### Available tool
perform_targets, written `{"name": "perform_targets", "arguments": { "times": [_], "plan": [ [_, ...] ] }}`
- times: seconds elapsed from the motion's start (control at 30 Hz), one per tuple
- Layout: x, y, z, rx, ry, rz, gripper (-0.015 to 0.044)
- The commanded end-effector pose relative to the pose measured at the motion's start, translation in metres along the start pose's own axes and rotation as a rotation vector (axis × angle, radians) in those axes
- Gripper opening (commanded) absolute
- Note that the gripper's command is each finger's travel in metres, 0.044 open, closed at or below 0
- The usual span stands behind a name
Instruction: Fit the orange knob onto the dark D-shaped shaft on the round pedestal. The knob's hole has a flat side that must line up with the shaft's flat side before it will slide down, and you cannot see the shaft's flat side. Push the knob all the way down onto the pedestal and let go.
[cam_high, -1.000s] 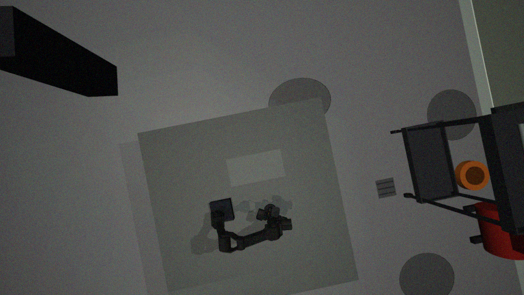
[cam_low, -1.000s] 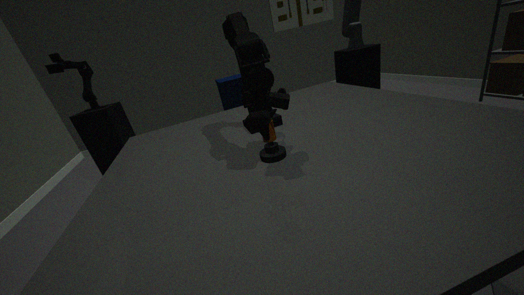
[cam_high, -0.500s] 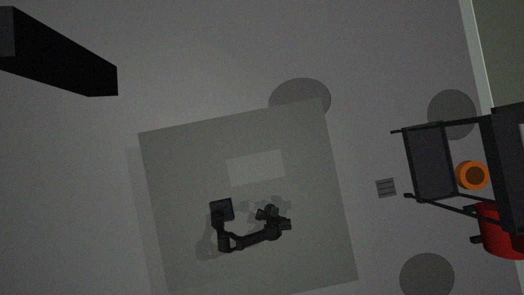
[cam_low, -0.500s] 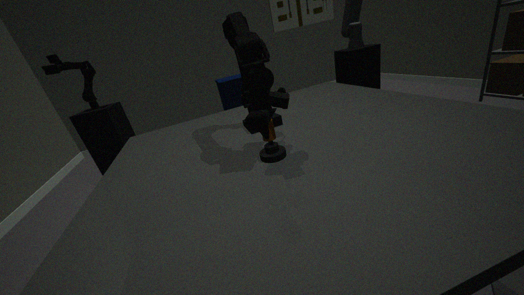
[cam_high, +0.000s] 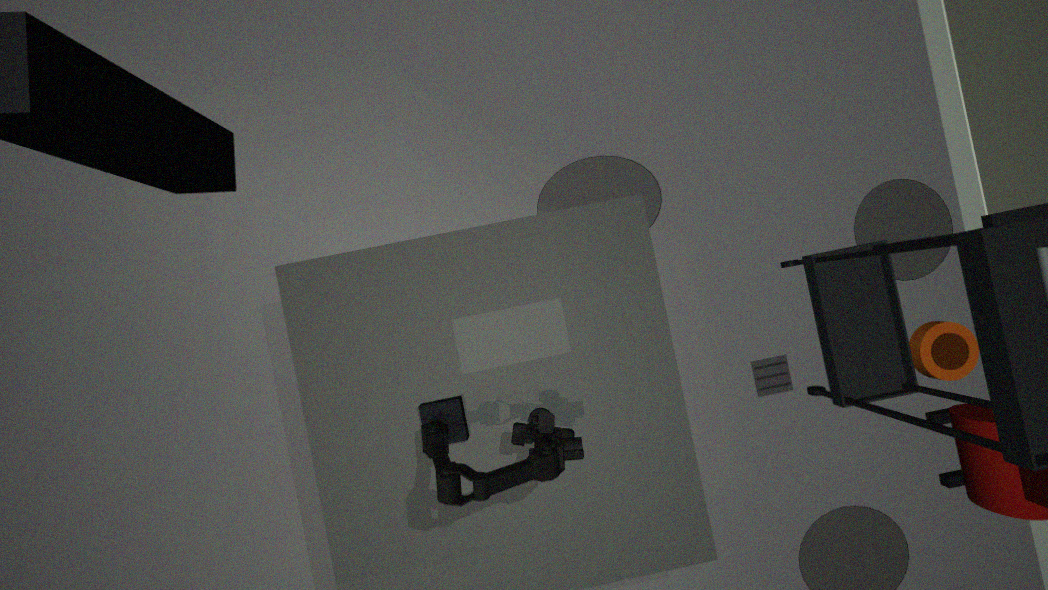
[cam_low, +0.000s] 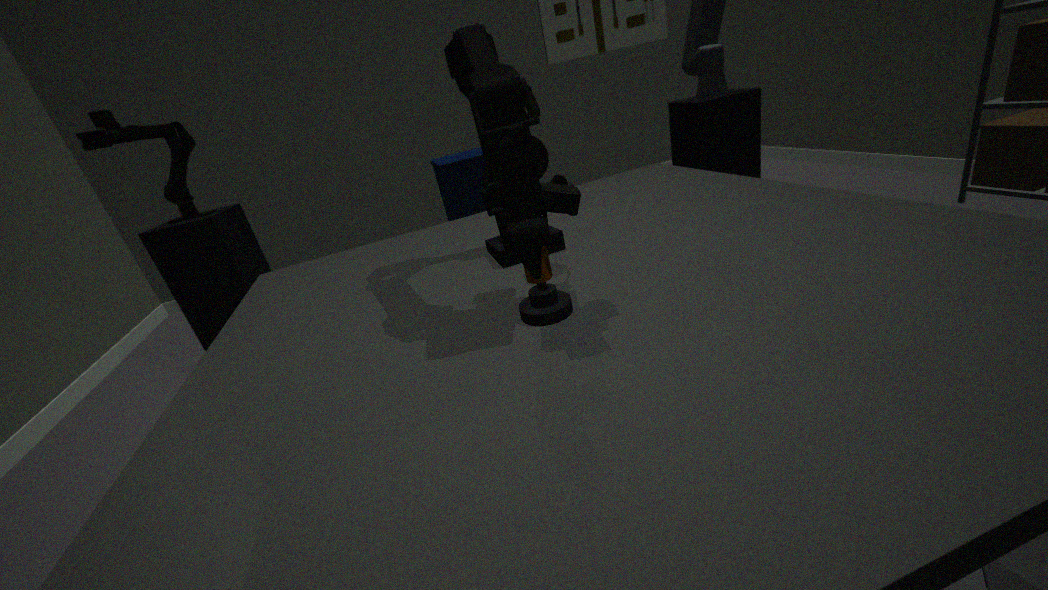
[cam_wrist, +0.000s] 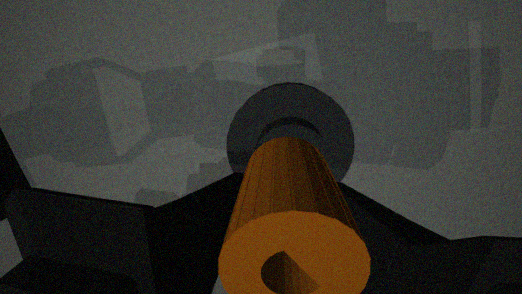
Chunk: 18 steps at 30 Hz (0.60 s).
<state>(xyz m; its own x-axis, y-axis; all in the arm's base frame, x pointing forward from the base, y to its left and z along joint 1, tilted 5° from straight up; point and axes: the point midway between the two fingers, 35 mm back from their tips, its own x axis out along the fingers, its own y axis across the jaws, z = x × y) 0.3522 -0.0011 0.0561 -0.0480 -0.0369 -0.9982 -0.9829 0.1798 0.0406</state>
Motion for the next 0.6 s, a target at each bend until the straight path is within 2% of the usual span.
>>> {"name": "perform_targets", "arguments": {
  "times": [0.0,0.57],
  "plan": [
    [-0.0026,-0.004,-0.0001,-0.011,0.002,-0.008,0.0],
    [0.0014,-0.0022,-0.0005,-0.011,0.002,-0.008,0.0]
  ]
}}
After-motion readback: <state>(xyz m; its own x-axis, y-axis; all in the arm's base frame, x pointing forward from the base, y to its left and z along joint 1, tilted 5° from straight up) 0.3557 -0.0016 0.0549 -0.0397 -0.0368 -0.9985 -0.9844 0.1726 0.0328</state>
